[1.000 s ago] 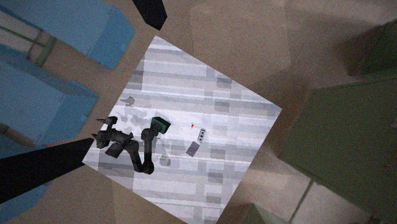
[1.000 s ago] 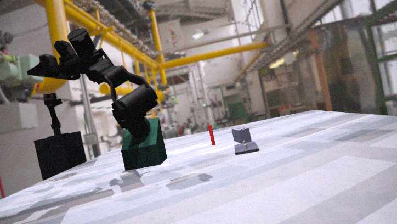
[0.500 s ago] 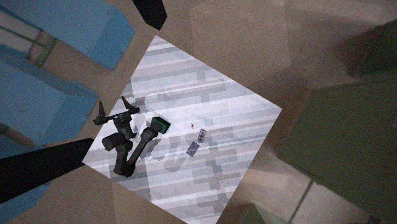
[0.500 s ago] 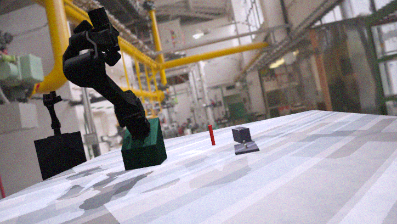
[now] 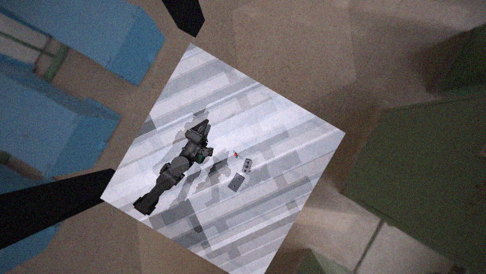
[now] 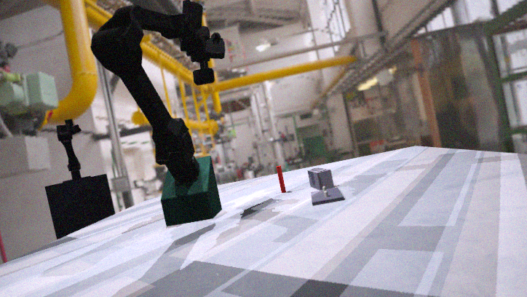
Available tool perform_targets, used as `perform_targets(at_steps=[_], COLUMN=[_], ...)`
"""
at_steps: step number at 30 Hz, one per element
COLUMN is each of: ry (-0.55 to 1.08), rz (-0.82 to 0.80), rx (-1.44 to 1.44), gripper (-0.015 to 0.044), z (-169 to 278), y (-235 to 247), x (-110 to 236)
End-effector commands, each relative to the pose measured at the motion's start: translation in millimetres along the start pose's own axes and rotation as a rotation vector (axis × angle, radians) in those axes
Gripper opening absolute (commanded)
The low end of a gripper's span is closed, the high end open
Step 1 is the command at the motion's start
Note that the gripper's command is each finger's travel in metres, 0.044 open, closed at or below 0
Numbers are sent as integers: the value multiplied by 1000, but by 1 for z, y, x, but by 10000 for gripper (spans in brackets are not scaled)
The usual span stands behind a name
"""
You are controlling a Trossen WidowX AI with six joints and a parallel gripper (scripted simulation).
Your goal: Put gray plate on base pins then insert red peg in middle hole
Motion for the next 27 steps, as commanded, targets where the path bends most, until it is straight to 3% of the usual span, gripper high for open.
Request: perform_targets(at_steps=[1,10,19,27], ry=[-135,-294,-614,-844], rz=[157,374,814,1182], rx=[-177,-423,-849,-1082], gripper=[440,440,440,440], z=[-51,-119,-217,-267], y=[-18,-56,-144,-236], x=[-13,-23,-20,12])
Point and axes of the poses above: the point midway between the two fingers, 35 mm back from their tips, its own x axis back along the fingers, its own y axis across the jaws, z = x × y, the point moved 7 cm from there along x, back along the fingers, and after that the axes turned 6 degrees about x, right-handed, at the moved point
